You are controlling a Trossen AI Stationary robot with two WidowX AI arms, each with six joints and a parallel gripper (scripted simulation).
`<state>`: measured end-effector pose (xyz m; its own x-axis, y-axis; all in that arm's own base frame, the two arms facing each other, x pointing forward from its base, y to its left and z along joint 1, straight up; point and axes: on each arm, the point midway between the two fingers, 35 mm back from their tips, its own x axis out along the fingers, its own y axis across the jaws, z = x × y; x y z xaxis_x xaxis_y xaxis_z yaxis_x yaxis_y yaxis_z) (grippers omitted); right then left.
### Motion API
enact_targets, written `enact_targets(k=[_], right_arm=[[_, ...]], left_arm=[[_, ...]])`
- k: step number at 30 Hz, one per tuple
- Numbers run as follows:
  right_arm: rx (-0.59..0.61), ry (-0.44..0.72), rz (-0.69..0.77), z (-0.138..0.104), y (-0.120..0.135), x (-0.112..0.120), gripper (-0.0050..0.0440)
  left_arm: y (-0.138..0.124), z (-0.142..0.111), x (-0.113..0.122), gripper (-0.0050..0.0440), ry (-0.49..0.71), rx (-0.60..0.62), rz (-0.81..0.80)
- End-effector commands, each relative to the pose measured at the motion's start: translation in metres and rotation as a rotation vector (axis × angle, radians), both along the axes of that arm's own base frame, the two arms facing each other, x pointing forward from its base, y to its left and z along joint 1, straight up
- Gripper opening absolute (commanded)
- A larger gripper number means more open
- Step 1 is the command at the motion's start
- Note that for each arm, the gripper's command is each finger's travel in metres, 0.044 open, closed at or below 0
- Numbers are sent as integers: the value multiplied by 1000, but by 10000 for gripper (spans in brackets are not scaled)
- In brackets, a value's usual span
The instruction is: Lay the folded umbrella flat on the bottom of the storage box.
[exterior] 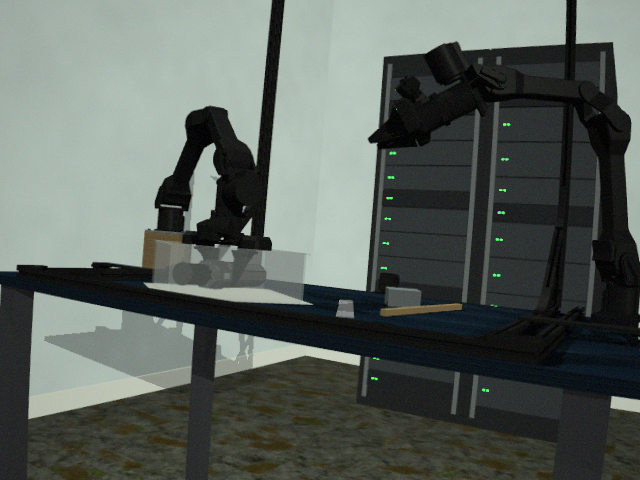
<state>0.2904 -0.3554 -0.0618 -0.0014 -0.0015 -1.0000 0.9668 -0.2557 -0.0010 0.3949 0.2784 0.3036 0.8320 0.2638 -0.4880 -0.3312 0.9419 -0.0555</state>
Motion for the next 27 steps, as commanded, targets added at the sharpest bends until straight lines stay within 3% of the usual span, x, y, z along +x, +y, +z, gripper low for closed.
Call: enact_targets(k=[1, 4, 27], right_arm=[[2, -1, 5, -1, 0, 0, 240], [2, -1, 5, -1, 0, 0, 296], [2, -1, 5, -1, 0, 0, 297]], left_arm=[[0, 0, 0, 400, -2, -5, 1], [0, 0, 0, 400, -2, -5, 1], [0, 0, 0, 400, -2, -5, 1]])
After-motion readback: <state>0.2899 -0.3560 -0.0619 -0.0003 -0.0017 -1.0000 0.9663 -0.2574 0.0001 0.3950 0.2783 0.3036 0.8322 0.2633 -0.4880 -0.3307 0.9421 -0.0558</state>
